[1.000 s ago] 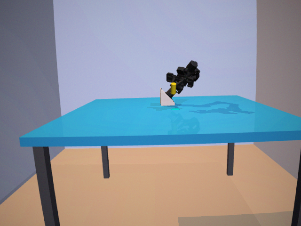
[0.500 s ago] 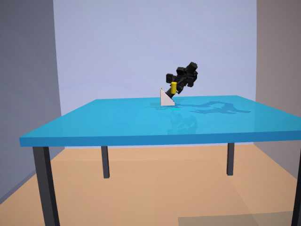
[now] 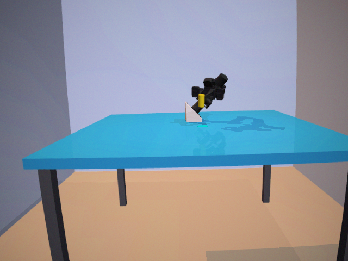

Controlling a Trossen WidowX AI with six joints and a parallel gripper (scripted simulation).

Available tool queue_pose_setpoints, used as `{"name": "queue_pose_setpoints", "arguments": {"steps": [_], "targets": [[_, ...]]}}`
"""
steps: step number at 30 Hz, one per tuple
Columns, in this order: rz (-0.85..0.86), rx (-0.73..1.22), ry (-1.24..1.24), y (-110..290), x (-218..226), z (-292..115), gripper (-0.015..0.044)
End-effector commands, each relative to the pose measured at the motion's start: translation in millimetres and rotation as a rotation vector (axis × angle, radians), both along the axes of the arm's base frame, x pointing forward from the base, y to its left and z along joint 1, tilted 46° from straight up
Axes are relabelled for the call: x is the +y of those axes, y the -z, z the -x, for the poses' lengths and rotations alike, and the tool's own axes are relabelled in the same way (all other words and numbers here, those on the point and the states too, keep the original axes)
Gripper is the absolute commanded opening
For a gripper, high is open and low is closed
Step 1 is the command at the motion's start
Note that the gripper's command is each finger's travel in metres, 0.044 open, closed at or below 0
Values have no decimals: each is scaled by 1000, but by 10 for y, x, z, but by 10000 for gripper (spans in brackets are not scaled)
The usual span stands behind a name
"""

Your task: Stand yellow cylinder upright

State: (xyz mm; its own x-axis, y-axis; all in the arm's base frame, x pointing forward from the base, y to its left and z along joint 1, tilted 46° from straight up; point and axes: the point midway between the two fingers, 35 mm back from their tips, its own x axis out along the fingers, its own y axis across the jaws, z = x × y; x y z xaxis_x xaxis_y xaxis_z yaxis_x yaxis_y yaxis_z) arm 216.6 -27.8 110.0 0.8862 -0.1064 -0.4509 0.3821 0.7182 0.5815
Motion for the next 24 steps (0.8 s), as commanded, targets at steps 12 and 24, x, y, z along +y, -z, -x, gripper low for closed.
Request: {"name": "queue_pose_setpoints", "arguments": {"steps": [12, 24], "targets": [[-41, -108, 47, -1, -10, -5, 105], [-50, -131, 55, -6, -11, -7, 105]]}}
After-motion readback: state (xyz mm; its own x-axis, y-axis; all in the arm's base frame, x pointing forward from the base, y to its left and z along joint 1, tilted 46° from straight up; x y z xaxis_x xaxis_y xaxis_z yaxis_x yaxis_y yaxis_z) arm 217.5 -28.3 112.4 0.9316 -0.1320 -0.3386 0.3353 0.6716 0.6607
